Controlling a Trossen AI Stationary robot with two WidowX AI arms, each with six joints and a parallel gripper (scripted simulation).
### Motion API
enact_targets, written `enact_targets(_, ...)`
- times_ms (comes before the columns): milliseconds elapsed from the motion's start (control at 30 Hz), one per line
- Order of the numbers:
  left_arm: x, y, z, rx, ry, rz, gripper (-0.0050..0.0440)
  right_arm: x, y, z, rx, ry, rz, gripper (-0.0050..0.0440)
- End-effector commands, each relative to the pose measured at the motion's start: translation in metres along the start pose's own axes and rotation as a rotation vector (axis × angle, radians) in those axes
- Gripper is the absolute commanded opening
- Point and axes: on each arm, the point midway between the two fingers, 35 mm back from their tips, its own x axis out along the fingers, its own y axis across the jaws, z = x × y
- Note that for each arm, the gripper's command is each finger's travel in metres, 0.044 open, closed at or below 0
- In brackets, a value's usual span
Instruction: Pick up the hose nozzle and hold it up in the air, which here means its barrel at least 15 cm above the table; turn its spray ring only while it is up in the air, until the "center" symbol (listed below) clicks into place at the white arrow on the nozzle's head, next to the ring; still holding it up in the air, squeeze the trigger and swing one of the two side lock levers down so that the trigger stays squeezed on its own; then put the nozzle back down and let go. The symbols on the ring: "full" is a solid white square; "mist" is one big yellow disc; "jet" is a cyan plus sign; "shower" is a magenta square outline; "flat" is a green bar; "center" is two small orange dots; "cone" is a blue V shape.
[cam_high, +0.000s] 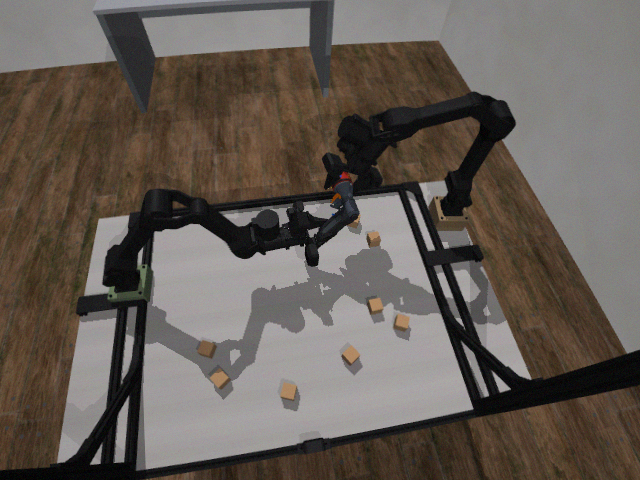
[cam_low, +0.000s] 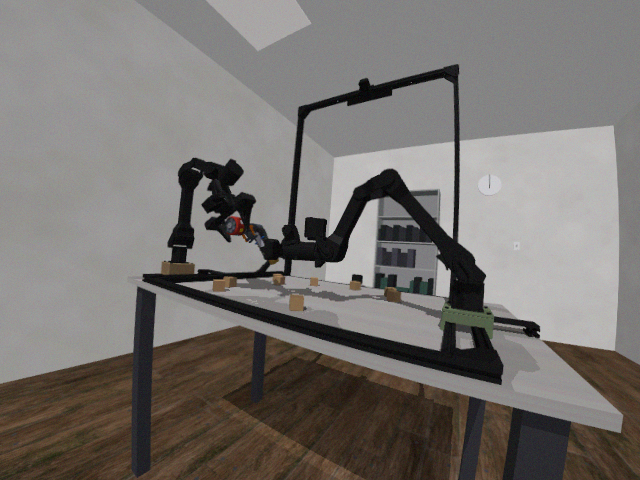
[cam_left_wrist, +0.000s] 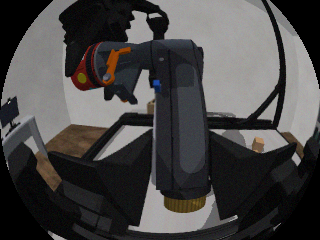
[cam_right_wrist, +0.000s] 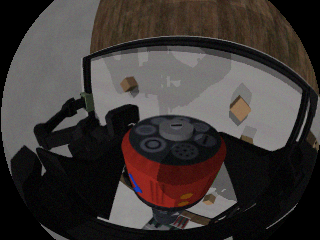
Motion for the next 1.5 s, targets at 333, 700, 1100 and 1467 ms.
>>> enact_targets(333, 0.002, -0.001, 0.008, 0.005, -0.025, 0.001, 0.0, -0.038, 0.003, 0.001, -0.005, -0.001, 0.02, 0.04)
enact_targets(700, 0.002, -0.001, 0.008, 0.005, -0.025, 0.001, 0.0, -0.071, -0.001, 0.001, -0.005, -0.001, 0.02, 0.04)
enact_targets(1100, 0.002, -0.001, 0.008, 0.005, -0.025, 0.001, 0.0, -0.097, -0.004, 0.0, -0.005, -0.001, 0.02, 0.04)
enact_targets(1467, 0.002, -0.001, 0.008, 0.005, -0.025, 0.001, 0.0, -0.097, -0.009, 0.0, -0.011, -0.005, 0.092, 0.04)
